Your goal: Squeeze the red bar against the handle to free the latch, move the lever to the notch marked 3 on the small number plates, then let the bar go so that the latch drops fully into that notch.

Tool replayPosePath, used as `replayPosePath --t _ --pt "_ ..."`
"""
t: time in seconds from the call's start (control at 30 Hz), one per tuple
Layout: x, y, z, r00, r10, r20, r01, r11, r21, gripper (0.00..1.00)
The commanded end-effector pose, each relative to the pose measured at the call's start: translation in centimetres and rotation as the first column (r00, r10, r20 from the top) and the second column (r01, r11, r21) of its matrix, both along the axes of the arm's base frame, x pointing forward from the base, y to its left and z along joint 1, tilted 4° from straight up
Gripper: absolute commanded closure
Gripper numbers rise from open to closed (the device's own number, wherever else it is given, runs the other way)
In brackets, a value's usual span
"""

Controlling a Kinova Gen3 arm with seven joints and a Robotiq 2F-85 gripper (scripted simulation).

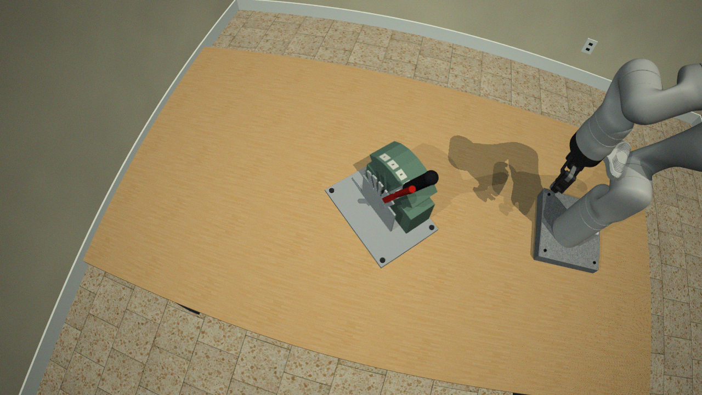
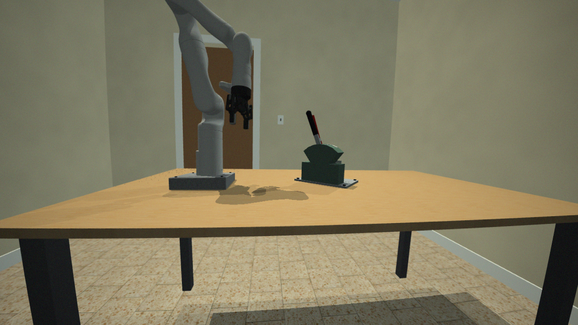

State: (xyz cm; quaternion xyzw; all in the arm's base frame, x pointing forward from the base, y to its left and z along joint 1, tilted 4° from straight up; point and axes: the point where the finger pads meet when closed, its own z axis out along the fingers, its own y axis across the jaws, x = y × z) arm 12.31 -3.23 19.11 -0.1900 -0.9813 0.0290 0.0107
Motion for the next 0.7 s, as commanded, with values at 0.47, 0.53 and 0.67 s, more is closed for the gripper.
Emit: replayPosePath --t 0.47,0.53,0.67 --pt "5.1 1.1 2.9 0.999 -0.037 0.008 0.037 0.999 0.0 0.0" --pt "6.0 1.3 3.4 0.999 -0.044 0.009 0.044 0.999 0.001 0.0" --pt "9.9 2.6 5.5 0.997 -0.074 0.014 0.074 0.997 0.006 0.0"
